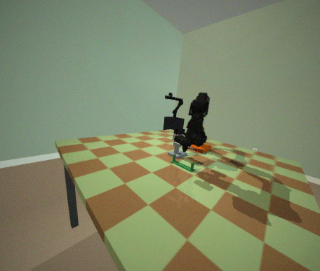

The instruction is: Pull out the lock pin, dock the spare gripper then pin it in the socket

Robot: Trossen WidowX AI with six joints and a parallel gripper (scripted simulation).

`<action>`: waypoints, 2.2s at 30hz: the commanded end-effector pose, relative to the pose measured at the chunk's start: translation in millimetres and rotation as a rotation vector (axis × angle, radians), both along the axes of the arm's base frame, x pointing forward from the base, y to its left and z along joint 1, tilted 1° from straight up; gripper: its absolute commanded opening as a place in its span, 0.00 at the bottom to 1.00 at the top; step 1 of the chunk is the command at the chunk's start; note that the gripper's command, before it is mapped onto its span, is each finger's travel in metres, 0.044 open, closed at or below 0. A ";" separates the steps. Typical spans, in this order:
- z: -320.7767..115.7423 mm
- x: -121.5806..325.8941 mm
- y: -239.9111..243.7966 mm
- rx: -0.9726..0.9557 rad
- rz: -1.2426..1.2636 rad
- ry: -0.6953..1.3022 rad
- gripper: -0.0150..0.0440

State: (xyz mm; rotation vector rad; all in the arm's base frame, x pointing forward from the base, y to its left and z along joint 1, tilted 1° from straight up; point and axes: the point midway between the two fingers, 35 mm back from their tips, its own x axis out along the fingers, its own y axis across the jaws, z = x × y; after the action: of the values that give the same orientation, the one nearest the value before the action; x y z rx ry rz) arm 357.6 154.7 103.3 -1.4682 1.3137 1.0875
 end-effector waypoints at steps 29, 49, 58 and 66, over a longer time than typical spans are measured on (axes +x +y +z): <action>10.7 -83.6 -5.3 0.007 0.006 0.006 0.25; -41.8 -83.7 -6.2 0.011 0.006 -0.003 0.25; -37.2 -82.1 -12.4 0.011 0.006 -0.006 0.25; -38.8 -81.9 -17.3 0.012 0.006 -0.010 0.25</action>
State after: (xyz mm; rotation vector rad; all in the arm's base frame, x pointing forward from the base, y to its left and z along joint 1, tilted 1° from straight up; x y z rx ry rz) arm 276.3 140.2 65.7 -1.4620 1.2937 1.0873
